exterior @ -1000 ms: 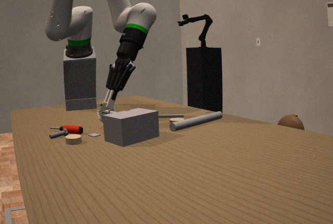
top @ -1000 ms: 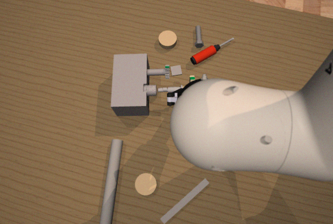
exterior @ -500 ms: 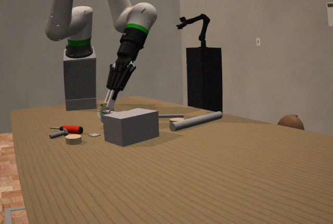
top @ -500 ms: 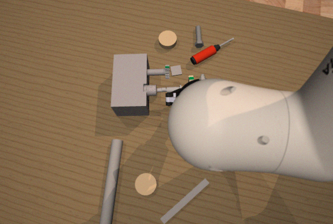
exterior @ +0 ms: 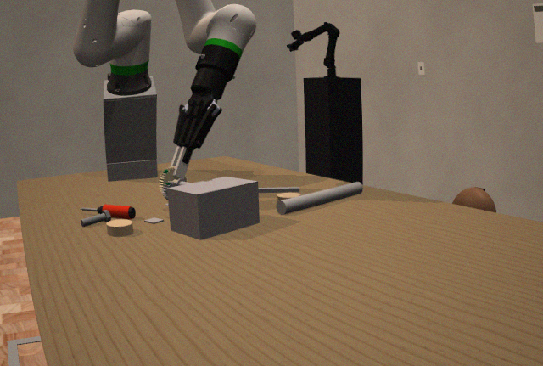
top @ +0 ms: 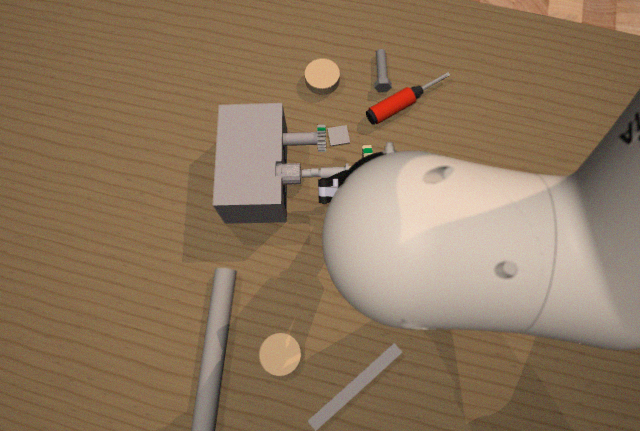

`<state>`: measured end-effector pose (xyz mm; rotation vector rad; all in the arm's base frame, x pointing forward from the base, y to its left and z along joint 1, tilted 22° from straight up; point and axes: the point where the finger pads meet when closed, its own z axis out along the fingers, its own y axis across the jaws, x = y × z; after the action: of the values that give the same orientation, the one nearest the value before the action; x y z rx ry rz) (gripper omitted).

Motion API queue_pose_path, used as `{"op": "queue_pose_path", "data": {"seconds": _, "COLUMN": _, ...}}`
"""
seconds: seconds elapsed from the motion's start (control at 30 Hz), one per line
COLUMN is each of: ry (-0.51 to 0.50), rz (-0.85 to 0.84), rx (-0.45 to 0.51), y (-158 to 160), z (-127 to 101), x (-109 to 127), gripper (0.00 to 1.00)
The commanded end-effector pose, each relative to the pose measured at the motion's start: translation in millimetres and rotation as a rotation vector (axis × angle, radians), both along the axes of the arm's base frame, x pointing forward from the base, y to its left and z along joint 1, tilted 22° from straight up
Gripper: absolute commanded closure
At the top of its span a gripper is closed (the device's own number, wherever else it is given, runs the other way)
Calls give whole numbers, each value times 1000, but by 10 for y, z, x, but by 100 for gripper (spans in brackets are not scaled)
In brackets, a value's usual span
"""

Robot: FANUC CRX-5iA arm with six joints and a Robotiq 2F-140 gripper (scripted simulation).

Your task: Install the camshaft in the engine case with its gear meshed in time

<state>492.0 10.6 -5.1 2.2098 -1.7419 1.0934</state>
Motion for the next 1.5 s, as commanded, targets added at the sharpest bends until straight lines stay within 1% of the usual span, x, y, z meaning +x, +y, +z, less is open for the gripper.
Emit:
{"op": "queue_pose_path", "data": {"seconds": 0.0, "ry": -1, "rz": 0, "rx": 0, "y": 2, "z": 5, "x": 3, "gripper": 86}}
{"op": "queue_pose_path", "data": {"seconds": 0.9, "ry": -1, "rz": 0, "rx": 0, "y": 4, "z": 6, "x": 6, "gripper": 86}}
{"op": "queue_pose_path", "data": {"seconds": 1.47, "ry": -1, "rz": 0, "rx": 0, "y": 23, "z": 26, "x": 59, "gripper": 86}}
